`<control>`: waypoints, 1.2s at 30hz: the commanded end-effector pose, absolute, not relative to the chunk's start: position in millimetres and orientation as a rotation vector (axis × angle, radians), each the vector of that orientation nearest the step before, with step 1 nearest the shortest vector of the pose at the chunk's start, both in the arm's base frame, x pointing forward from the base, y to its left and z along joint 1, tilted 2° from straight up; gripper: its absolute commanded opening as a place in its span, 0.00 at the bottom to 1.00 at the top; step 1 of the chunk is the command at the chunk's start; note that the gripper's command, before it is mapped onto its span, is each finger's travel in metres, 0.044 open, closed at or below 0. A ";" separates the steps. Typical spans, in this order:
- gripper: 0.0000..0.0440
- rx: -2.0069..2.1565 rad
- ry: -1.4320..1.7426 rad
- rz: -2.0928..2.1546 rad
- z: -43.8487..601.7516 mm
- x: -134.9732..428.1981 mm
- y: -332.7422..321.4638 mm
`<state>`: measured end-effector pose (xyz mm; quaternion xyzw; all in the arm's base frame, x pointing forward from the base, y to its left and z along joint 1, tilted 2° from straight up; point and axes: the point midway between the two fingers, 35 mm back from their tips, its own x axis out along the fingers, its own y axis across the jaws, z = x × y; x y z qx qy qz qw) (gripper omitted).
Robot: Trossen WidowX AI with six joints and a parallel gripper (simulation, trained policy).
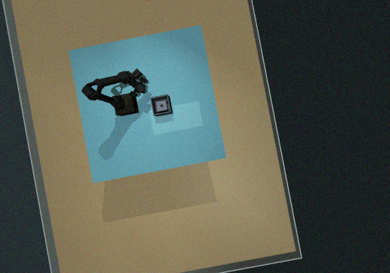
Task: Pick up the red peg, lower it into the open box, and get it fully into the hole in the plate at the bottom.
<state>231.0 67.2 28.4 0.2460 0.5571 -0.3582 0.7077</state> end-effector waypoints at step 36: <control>0.00 0.588 1.134 -0.884 96.8 317.2 -53.3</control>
